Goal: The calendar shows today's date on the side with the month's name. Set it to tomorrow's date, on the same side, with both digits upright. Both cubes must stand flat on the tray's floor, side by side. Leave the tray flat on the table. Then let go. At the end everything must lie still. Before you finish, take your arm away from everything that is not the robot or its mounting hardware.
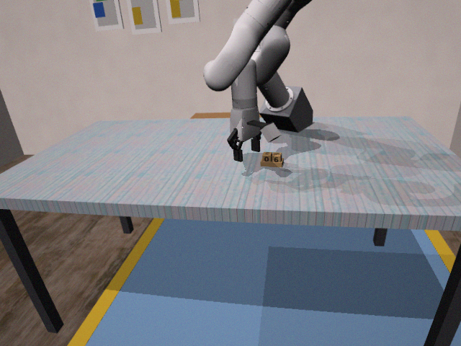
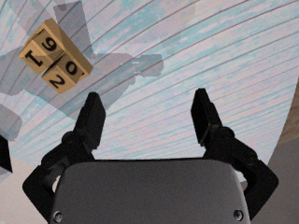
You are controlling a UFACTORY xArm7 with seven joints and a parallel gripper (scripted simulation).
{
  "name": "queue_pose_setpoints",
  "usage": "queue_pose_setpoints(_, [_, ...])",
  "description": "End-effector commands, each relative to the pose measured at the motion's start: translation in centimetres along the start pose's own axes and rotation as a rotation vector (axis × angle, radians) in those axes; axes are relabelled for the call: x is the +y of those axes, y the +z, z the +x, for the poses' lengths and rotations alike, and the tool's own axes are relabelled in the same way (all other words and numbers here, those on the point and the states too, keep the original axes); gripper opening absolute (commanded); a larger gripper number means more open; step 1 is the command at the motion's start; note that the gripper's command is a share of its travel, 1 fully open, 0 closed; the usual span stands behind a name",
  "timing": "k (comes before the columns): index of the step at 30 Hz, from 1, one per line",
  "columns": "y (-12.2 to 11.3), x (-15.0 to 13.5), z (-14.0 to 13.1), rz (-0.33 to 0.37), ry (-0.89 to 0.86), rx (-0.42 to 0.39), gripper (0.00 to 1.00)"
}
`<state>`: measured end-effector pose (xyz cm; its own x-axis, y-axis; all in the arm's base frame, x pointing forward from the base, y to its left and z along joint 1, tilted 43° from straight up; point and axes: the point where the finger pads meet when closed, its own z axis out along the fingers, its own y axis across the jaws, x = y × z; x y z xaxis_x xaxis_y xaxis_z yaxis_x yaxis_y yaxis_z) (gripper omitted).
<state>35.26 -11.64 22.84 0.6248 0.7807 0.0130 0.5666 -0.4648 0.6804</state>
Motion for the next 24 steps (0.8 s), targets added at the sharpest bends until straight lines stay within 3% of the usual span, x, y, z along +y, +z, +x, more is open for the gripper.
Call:
queue_pose_setpoints(1, [-0.05,0.07,0.03,-0.002,0.0,0.001,1.0])
queue_pose_setpoints(10, [-0.05,0.08,0.01,-0.002,-0.011,0.001,1.0])
queue_pose_setpoints(17, [0.0,0.24,-0.27,-0.002,-0.233,0.001,1.0])
queue_pose_setpoints(24, [0.04,0.4,-0.55,-0.002,-0.264,0.001,1.0])
